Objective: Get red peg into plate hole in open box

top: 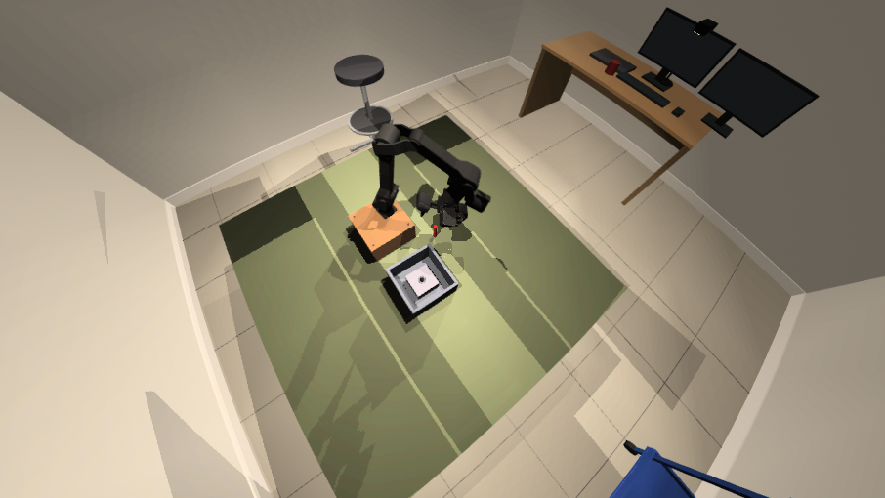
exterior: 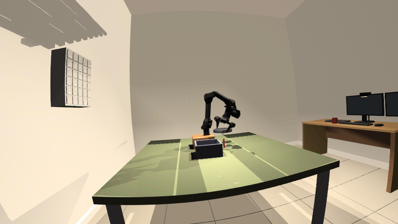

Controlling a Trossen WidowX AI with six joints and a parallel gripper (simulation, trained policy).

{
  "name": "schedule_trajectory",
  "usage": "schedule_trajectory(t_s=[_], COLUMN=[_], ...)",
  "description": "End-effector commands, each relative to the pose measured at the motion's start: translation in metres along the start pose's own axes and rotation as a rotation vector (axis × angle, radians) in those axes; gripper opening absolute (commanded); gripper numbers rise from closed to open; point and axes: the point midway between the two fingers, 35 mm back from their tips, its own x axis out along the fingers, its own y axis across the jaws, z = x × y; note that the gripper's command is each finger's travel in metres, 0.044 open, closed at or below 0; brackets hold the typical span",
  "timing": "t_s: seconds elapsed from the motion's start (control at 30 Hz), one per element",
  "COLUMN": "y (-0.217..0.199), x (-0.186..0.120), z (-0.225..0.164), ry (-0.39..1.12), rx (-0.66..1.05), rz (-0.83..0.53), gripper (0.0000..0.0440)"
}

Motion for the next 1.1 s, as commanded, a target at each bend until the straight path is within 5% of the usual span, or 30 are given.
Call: schedule_trajectory(t_s=[0.0,0.8,0.9,1.07], y=[0.004,0.043,0.045,0.045], x=[0.016,0.105,0.112,0.126], z=[-0.004,-0.001,-0.001,-0.004], ry=[0.009,-0.046,-0.048,-0.040], rx=[-0.006,0.017,0.015,0.017], rz=[-0.019,0.066,0.069,0.059], gripper=[0.0440,0.0435,0.0397,0.0268])
